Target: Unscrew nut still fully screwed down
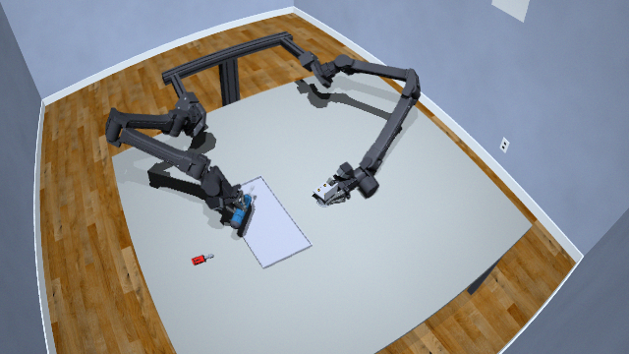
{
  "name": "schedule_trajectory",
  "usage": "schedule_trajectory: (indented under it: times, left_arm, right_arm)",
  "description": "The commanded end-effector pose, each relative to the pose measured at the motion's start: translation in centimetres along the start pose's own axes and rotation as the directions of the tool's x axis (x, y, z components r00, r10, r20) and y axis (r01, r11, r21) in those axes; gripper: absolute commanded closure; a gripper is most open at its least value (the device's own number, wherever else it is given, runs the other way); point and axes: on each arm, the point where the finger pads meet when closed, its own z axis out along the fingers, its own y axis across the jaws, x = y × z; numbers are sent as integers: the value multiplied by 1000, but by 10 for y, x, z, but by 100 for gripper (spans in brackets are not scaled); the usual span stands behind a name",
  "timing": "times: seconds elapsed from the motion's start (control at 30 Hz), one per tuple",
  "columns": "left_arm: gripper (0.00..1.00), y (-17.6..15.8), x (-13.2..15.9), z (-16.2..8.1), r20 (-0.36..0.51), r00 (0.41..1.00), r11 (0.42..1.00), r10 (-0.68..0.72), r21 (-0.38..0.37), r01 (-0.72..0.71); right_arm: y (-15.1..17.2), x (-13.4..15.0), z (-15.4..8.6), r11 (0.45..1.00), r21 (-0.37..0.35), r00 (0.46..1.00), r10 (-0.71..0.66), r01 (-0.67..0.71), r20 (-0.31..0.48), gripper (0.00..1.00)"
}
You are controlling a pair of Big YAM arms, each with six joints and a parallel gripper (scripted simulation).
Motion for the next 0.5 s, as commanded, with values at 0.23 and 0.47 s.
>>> schedule_trajectory:
  times: [0.23,0.47]
  left_arm:
    - [41,4,-5,1,2,1000,1000,10,-5,-10]
    - [41,4,-5,1,2,1000,1000,10,-5,-10]
  right_arm:
    - [-20,-21,-20,991,47,992,126,-126,5,58]
    - [-28,-20,-28,984,67,987,163,-162,-7,58]
